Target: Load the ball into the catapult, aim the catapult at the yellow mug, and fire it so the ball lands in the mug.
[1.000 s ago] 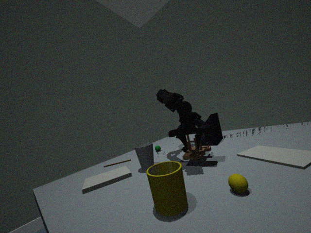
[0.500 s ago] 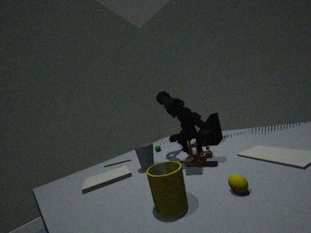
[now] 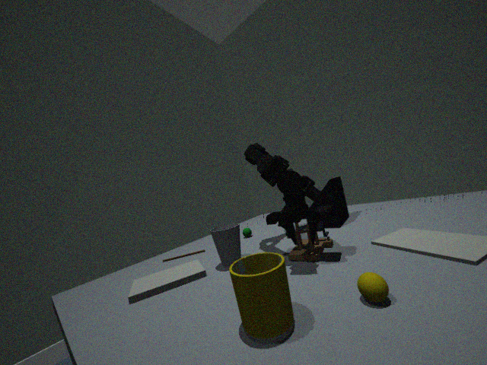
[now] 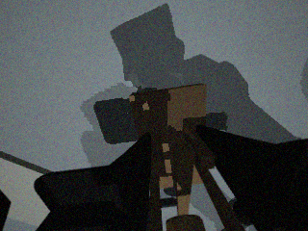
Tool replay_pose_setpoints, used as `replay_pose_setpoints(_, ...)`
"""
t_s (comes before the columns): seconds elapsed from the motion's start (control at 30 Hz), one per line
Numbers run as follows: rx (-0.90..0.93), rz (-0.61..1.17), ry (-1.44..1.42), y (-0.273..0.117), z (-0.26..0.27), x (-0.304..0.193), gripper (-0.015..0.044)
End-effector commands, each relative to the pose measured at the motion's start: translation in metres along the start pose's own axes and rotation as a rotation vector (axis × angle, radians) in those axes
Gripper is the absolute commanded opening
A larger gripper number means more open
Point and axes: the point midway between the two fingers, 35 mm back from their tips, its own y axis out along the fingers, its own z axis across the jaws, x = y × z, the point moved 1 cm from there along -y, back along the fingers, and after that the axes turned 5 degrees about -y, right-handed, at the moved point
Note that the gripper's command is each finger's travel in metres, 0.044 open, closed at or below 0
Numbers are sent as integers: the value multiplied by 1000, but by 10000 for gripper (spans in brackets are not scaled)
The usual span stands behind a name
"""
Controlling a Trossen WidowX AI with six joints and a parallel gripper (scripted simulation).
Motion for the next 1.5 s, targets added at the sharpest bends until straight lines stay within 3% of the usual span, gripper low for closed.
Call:
replay_pose_setpoints(0.0, 0, -1, 1, -1, 0, 0, 184)
replay_pose_setpoints(0.23, 0, -2, 1, -3, 0, 1, 368)
replay_pose_setpoints(0.33, 5, -3, 0, -41, 2, 4, 440)
replay_pose_setpoints(0.43, 6, -3, -1, -90, 2, 1, 440)
replay_pose_setpoints(0.53, 5, -2, -1, -101, 2, 0, 440)
replay_pose_setpoints(0.57, 2, -12, -10, -85, 4, 3, 440)
replay_pose_setpoints(0.8, -1, -8, -6, -94, 2, -2, 440)
replay_pose_setpoints(0.97, -2, -8, -6, -50, 2, -2, 440)
replay_pose_setpoints(1.47, -2, -8, -6, -33, 2, -1, 440)
